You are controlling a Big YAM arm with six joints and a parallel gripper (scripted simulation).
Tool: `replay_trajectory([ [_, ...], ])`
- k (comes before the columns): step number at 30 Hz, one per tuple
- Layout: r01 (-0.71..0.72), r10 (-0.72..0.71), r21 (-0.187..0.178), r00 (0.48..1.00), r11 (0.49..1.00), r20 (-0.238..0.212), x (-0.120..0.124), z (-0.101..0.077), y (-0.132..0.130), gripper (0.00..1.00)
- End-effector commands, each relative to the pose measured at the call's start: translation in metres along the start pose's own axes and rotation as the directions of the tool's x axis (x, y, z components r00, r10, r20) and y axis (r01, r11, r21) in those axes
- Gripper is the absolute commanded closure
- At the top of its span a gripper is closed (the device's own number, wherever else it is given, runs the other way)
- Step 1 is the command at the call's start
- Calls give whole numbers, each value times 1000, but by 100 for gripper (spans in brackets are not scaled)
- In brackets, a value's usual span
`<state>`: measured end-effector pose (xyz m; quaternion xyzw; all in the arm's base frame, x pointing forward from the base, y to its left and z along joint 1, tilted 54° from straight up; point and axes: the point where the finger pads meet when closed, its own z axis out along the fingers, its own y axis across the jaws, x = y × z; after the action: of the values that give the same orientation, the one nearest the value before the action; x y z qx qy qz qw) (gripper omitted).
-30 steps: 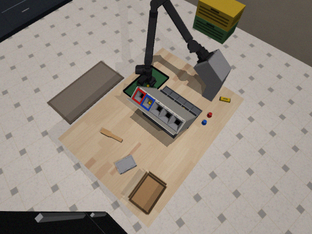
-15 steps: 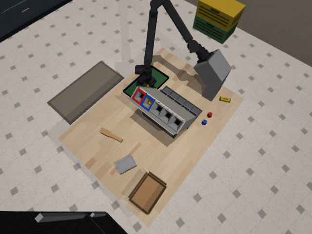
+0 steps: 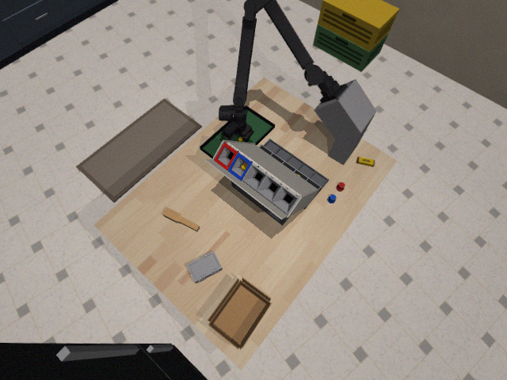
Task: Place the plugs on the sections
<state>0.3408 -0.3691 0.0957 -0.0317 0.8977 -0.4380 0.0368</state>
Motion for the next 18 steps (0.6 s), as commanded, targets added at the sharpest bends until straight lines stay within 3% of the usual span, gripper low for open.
replay_trajectory([
  [1,-9,8,12,1000,1000,12,-5,-4,-10,20],
  [18,-4,4,6,1000,1000,9,-4,-4,-10,20],
])
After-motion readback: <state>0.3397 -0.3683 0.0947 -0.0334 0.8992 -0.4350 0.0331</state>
